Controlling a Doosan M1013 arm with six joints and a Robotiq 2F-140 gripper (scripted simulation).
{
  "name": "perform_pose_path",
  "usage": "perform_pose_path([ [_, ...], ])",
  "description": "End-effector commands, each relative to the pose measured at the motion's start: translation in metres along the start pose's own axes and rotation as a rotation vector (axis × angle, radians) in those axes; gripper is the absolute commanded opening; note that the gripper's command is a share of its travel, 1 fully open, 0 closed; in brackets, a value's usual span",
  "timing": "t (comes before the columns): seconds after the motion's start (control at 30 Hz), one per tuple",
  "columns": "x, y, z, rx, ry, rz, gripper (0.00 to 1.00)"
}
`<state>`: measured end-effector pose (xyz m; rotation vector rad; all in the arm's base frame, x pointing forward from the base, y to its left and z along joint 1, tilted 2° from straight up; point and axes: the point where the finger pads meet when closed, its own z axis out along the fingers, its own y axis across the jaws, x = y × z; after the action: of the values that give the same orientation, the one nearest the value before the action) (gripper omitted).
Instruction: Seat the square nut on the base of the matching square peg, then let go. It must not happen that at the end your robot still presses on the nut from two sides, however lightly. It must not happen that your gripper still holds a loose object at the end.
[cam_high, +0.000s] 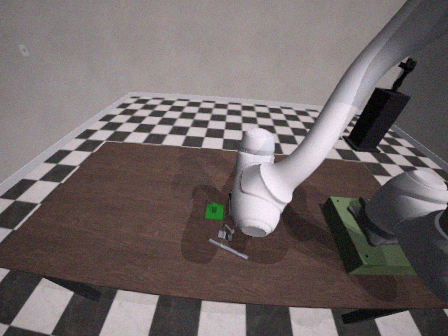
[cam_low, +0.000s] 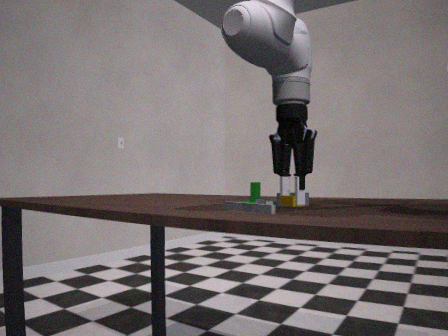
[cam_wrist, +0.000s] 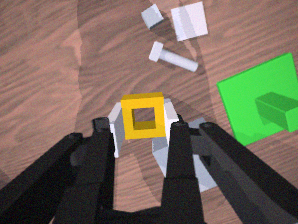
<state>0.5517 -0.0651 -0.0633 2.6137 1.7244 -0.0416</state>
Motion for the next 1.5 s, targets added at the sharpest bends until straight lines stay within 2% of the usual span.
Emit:
perform_pose_path([
  [0.0,0.000,0.000,-0.003,0.000,0.000,0.000,0.00],
  [0.3,0.000,-0.002,-0.040,0.000,0.001,0.000,0.00],
  [0.63,0.000,-0.002,-0.045,0.000,0.001,0.000,0.00],
  [0.77,0.000,-0.002,-0.064,0.000,0.000,0.000,0.00],
  [0.9,0.000,-0.002,-0.065,0.000,0.000,-0.001,0.00],
  [0.97,0.000,0.009,-0.066,0.000,0.000,-0.029,0.00],
  [1.03,0.001,0.036,-0.066,0.000,0.000,-0.100,0.00],
  [1.1,0.001,0.036,-0.066,0.000,0.000,-0.100,0.00],
  [1.27,0.000,0.116,-0.065,0.000,0.000,-0.314,0.00],
  [1.33,0.000,0.127,-0.064,0.000,0.000,-0.342,0.00],
  [1.47,0.000,0.127,-0.064,0.000,0.000,-0.343,0.00],
])
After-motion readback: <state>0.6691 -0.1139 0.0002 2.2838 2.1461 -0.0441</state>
